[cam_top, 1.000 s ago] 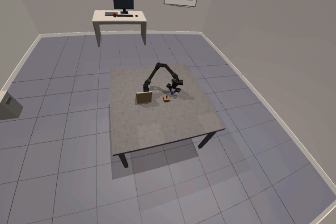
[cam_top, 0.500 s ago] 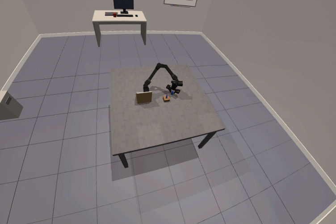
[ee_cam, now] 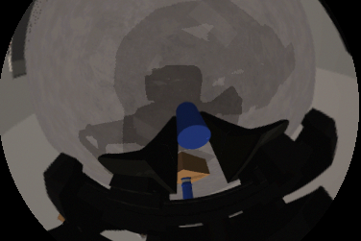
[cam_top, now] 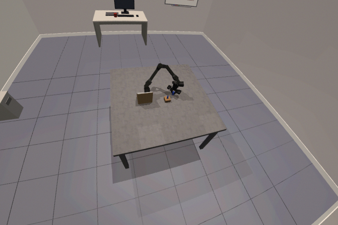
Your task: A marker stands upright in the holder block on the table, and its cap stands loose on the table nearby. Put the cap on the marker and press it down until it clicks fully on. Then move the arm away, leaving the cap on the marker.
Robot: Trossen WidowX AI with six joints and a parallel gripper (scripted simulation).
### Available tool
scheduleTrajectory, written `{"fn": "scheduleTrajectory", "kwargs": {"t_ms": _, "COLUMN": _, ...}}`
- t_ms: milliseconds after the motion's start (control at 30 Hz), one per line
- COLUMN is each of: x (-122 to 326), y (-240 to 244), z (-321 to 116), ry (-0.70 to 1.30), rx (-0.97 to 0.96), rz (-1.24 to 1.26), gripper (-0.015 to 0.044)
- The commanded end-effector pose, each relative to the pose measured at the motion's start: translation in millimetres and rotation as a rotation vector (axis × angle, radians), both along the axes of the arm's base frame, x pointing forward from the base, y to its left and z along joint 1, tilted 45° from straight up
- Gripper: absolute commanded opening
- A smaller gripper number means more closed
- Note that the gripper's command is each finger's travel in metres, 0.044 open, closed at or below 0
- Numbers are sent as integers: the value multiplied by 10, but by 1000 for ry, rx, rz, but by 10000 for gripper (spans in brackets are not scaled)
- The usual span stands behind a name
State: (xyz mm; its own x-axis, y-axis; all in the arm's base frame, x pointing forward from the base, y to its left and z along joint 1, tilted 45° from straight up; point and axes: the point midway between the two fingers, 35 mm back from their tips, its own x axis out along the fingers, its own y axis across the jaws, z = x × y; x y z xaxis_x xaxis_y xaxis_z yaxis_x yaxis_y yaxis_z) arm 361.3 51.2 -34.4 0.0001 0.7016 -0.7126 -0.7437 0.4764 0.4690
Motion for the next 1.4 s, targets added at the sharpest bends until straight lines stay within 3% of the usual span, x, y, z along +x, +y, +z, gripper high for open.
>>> {"fn": "scheduleTrajectory", "kwargs": {"t_ms": 0, "x": 9, "y": -44, "z": 49, "ry": 0, "rx": 4, "rz": -3, "gripper": 0}}
{"fn": "scheduleTrajectory", "kwargs": {"t_ms": 567, "x": -2, "y": -422, "z": 413, "ry": 0, "rx": 2, "rz": -3, "gripper": 0}}
{"fn": "scheduleTrajectory", "kwargs": {"t_ms": 1367, "x": -586, "y": -1104, "z": 223, "ry": 5, "rx": -20, "rz": -8, "gripper": 0}}
